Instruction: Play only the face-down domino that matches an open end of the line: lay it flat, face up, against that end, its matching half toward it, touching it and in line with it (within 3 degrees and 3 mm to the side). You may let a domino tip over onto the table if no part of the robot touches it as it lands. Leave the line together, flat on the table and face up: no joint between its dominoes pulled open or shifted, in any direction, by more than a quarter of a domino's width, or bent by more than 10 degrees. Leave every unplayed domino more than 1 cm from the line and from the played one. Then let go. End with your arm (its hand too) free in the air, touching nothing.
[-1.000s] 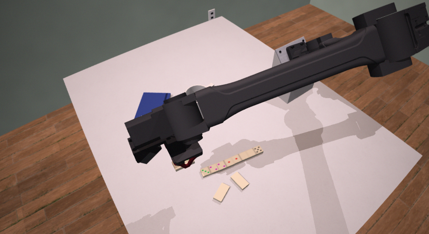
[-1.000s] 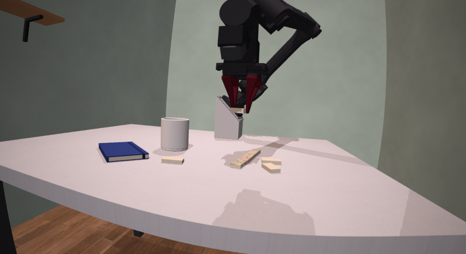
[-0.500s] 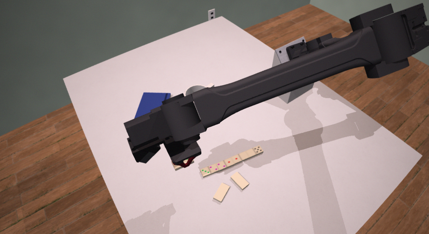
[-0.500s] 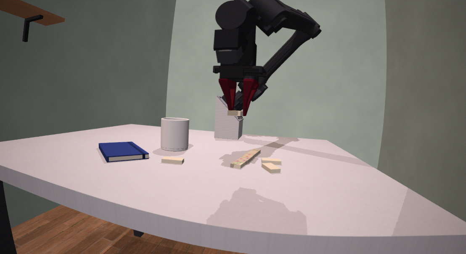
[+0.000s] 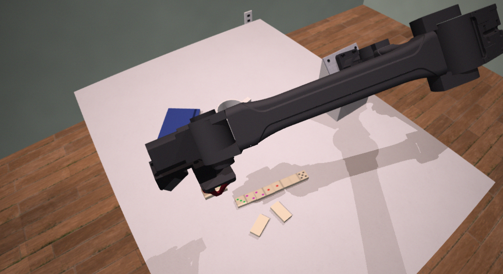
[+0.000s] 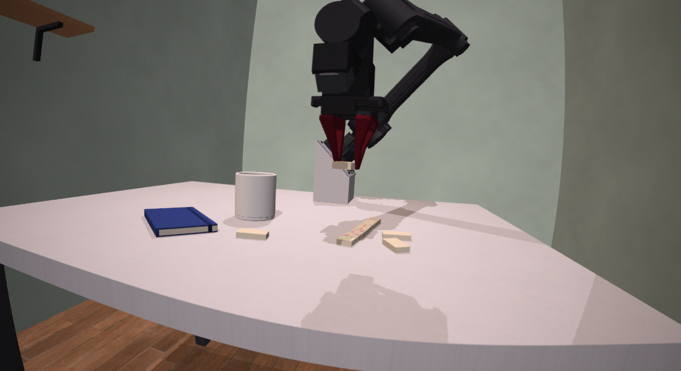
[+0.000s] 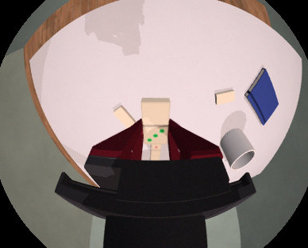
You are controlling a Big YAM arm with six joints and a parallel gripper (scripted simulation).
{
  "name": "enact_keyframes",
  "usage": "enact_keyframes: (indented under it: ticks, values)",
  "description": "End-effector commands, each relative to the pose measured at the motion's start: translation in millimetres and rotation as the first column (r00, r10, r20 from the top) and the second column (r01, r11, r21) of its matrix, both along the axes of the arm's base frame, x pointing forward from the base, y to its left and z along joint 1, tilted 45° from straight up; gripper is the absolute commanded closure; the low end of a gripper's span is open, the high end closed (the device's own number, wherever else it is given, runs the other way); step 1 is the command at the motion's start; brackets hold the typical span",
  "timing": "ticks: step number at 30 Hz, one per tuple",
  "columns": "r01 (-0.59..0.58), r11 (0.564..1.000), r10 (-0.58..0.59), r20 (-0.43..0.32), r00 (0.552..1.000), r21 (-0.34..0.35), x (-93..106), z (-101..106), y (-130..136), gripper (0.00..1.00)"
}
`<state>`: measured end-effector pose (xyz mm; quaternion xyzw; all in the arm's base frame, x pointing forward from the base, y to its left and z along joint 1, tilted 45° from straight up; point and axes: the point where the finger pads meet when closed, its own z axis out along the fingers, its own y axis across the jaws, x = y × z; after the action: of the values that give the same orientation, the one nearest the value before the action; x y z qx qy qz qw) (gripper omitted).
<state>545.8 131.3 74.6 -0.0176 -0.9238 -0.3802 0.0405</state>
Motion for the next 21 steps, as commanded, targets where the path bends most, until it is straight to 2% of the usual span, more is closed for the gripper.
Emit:
enact_keyframes:
  ticks: [1,2,18,19,21]
  values:
    - [0.018,1.0,-0.018,0.018,1.0,-0.003,11.5,4.2,-12.9,0.78]
    - [0.007,1.0,-0.007,0.009,1.0,0.0,3.3,3.7,-4.0,0.78]
    - [0.019,1.0,-0.019,0.011,1.0,-0.005,10.2,1.5,-12.6,0.78]
    - [0.007,1.0,-0.007,0.007,1.0,-0.002,3.0,0.0,-1.8,0.78]
    - [0.01,1.0,-0.01,0.006,1.0,-0.003,4.2,-5.0,1.1,0.78]
